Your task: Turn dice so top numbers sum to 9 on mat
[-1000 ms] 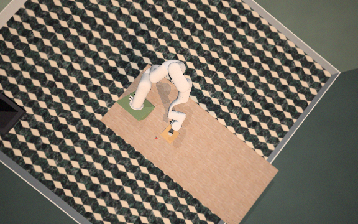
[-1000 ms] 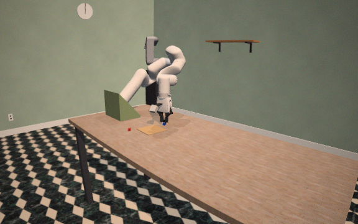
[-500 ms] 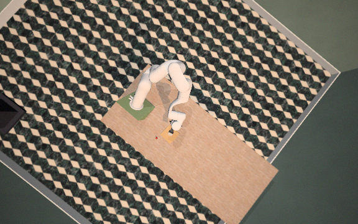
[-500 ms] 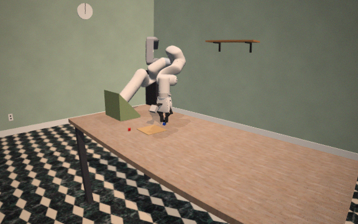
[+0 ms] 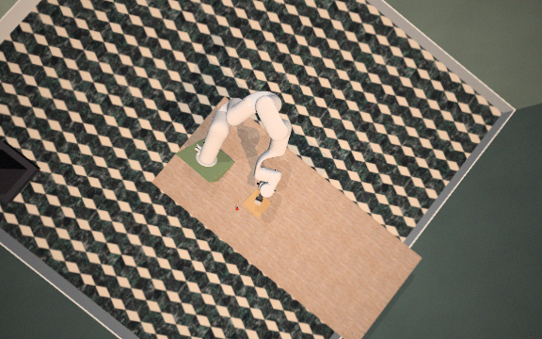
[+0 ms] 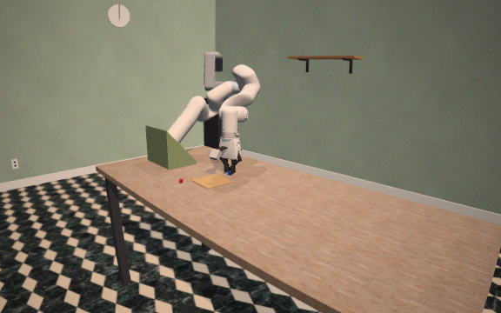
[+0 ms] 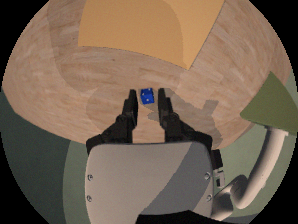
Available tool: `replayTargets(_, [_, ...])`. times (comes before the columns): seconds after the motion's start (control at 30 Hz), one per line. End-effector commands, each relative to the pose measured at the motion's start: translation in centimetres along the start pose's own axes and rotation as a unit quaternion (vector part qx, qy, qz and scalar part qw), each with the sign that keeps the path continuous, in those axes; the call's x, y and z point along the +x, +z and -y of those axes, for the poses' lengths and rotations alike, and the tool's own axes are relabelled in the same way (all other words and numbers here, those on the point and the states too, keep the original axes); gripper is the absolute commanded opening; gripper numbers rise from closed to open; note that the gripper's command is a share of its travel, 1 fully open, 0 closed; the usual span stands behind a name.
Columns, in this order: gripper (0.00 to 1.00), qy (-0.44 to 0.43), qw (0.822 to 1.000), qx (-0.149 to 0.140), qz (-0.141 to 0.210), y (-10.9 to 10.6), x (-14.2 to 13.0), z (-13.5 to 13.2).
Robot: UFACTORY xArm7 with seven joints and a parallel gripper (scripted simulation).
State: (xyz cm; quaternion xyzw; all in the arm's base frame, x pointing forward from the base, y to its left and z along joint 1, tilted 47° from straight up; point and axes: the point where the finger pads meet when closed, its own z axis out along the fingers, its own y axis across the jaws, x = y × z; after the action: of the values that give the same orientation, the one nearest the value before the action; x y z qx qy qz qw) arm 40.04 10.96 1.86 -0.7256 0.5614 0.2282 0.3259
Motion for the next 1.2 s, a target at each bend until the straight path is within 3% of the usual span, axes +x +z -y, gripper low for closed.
replayTargets(0.0, [0.31,0.0,1.0,0.002,-0.001,0.37,0.1,0.11])
replayTargets(1.17, [0.31,0.0,1.0,0.002,-0.001,0.79,0.1,0.12])
